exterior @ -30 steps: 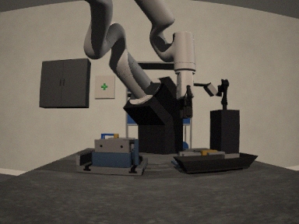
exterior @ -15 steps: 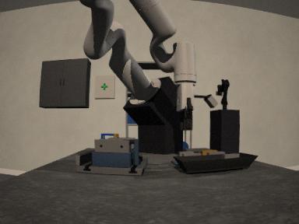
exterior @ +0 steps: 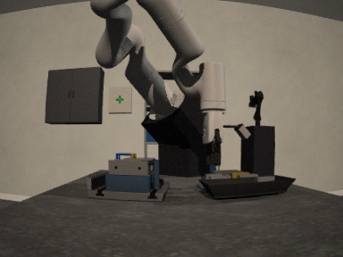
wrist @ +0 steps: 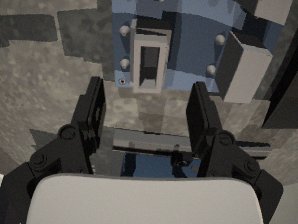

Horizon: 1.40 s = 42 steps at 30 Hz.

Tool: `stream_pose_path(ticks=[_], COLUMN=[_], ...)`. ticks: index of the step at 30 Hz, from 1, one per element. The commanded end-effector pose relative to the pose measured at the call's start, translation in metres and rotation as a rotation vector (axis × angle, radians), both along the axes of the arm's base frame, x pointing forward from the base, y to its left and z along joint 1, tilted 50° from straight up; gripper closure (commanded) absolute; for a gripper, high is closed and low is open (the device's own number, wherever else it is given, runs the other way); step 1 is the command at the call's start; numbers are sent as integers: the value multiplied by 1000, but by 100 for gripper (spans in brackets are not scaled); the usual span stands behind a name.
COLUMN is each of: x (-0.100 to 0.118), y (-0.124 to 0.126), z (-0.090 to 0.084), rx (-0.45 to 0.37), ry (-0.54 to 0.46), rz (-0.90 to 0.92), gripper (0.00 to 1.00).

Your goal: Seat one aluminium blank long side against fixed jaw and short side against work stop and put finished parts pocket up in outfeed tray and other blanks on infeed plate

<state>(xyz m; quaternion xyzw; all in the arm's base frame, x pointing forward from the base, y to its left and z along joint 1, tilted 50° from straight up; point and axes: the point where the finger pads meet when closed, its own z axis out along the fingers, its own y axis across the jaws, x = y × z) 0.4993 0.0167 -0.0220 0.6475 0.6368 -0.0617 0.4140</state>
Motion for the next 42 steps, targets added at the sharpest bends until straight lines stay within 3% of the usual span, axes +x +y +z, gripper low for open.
stream_pose_path(ticks=[1,42], x=[8,11], y=[-8,-13], z=[-10,-15], rx=[0,0], ry=[-1,-1], rz=[1,1], gripper=[31,31])
